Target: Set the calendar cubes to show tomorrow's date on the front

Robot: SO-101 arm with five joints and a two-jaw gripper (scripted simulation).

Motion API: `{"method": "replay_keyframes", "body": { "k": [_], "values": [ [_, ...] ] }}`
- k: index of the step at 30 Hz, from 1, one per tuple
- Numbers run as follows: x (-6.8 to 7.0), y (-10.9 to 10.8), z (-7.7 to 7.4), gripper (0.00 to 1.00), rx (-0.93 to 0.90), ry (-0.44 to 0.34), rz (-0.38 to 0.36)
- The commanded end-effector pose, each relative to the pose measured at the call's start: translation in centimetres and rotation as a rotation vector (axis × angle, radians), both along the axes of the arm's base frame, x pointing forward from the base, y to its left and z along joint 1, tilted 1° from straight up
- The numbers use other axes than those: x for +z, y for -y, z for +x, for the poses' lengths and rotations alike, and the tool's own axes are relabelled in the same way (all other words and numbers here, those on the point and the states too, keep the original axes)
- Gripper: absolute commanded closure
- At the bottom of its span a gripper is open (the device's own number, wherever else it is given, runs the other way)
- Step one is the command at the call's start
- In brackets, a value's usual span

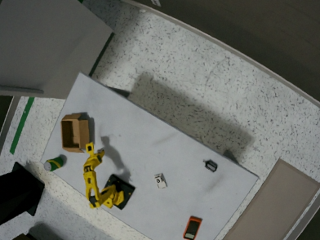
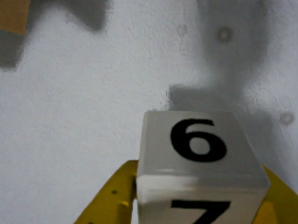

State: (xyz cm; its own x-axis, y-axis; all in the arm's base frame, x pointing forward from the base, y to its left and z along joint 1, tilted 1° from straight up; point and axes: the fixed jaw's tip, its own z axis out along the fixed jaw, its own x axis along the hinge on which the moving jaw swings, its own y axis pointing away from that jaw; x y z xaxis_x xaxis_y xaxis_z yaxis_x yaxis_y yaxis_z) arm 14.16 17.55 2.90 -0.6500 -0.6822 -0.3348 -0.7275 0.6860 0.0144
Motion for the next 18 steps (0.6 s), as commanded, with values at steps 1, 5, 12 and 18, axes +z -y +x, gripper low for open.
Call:
{"method": "replay_keyframes", "body": {
  "k": [1, 5, 12, 18],
  "values": [
    [0.08, 0.08, -0.07, 1.00, 0.000, 0.030, 0.036],
    [0.08, 0.08, -0.07, 1.00, 0.000, 0.031, 0.037],
    [-0.01, -0.01, 0.02, 1.00, 0.000, 0.053, 0.063],
    [-0.17, -0.20, 0.25, 1.00, 0.001, 0.129, 0.147]
  ]
}}
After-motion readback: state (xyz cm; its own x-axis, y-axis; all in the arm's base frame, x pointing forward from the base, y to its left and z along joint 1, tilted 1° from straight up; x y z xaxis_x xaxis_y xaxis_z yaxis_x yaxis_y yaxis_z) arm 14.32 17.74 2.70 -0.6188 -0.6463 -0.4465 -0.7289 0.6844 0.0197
